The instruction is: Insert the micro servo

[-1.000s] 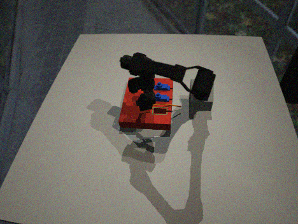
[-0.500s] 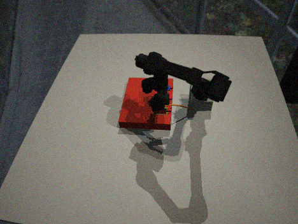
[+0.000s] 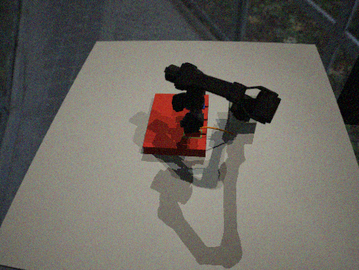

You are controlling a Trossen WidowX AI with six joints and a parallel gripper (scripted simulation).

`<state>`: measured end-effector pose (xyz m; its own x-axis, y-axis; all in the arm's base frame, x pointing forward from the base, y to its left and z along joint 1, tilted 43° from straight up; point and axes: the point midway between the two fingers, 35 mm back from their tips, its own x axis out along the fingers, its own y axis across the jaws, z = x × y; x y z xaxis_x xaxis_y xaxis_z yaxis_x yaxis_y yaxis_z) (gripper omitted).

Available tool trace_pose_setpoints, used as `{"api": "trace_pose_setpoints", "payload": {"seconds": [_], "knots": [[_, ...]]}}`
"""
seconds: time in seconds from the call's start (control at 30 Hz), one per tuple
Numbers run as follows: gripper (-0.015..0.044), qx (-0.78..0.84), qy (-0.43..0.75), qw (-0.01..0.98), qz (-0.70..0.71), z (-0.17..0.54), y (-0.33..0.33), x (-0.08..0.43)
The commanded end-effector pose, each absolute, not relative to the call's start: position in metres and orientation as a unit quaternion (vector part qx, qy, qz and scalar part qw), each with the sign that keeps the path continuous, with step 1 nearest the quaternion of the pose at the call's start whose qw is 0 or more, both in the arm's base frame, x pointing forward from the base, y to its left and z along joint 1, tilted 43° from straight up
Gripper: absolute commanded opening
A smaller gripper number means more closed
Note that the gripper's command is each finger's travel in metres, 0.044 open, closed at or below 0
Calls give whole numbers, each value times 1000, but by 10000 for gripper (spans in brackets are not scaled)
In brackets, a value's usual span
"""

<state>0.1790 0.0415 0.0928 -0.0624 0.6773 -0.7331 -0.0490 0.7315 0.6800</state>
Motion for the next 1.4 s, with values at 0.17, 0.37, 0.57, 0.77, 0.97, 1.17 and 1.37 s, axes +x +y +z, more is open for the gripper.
{"api": "trace_pose_setpoints", "payload": {"seconds": [0.17, 0.37, 0.57, 0.77, 0.97, 1.17, 1.37], "knots": [[0, 234, 672, 644, 279, 82, 47, 176], [0, 234, 672, 644, 279, 77, 50, 174], [0, 234, 672, 644, 279, 77, 50, 174], [0, 256, 682, 636, 256, 77, 50, 174], [0, 300, 698, 616, 207, 78, 51, 175], [0, 300, 698, 616, 207, 78, 51, 175], [0, 300, 698, 616, 207, 79, 52, 175]]}}
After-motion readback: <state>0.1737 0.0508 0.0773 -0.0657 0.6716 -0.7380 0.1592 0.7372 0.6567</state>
